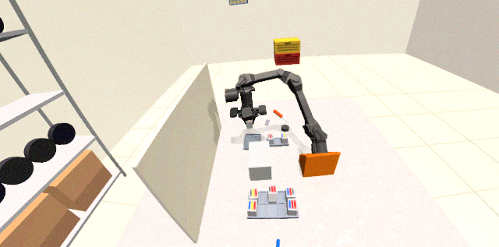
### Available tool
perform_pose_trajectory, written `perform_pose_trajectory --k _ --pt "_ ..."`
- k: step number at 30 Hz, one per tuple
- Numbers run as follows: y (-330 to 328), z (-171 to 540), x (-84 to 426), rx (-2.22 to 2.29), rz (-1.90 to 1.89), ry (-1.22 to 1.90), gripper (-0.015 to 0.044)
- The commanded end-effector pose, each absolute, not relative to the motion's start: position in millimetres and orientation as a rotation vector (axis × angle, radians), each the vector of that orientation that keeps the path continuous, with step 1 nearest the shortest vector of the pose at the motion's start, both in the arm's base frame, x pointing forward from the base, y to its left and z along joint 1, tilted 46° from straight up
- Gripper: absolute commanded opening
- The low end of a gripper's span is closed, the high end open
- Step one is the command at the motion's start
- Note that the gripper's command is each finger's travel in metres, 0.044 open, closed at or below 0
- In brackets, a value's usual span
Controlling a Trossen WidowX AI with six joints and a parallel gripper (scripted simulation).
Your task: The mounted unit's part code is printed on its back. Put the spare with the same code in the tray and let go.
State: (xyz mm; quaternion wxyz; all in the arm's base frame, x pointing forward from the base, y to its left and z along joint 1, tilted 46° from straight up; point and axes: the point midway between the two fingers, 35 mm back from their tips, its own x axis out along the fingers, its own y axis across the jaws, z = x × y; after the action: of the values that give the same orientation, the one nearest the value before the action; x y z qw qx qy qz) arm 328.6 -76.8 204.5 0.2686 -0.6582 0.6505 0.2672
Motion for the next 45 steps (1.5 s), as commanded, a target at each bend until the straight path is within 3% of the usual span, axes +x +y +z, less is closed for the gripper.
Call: perform_pose_trajectory --k 1,45 --pt "-79.4 202.2 329.0 -1.779 0.722 1.756 0.0" --pt "-103.9 177.6 332.9 -1.777 0.723 1.753 0.0"
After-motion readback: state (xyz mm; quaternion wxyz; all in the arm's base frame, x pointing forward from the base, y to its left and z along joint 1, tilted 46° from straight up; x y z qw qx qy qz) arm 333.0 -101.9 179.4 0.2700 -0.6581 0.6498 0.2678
